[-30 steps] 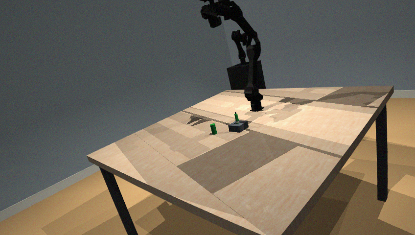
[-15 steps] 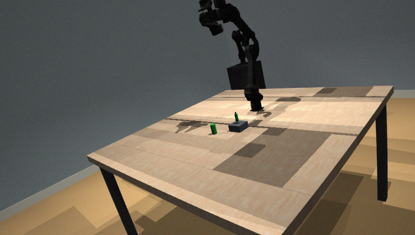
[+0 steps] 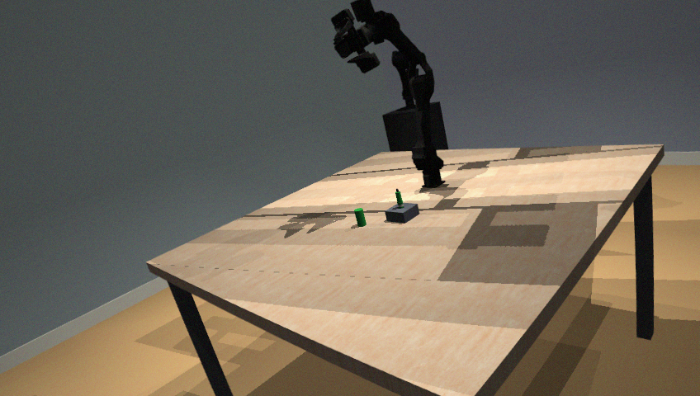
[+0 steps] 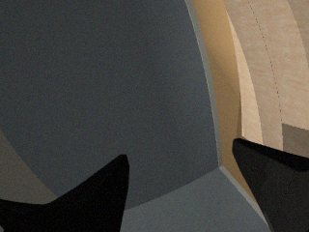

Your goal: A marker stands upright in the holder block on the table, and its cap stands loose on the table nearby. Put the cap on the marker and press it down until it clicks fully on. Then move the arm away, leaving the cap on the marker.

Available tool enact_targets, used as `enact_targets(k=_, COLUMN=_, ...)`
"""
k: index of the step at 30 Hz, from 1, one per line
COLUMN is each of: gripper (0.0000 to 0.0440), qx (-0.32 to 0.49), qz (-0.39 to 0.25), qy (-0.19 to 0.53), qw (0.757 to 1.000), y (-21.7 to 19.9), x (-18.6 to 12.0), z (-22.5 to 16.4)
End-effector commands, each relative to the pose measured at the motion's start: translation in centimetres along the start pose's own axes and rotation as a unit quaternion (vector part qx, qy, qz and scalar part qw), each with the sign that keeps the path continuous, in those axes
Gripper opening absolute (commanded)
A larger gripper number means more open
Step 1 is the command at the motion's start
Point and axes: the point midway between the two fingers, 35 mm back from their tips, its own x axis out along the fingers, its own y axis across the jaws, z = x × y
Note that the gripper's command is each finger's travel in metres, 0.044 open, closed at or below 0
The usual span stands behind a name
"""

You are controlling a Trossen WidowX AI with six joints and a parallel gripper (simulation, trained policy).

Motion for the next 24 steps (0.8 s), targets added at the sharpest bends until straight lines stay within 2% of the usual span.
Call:
enact_targets(k=1, gripper=0.0336, qx=0.003, qz=-0.028, qy=-0.003, qw=1.0, y=-1.2, x=1.0, z=0.2)
enact_targets(k=24, gripper=0.0338, qx=0.023, qz=-0.178, qy=-0.018, qw=0.984, y=-8.0, x=5.6, z=1.0)
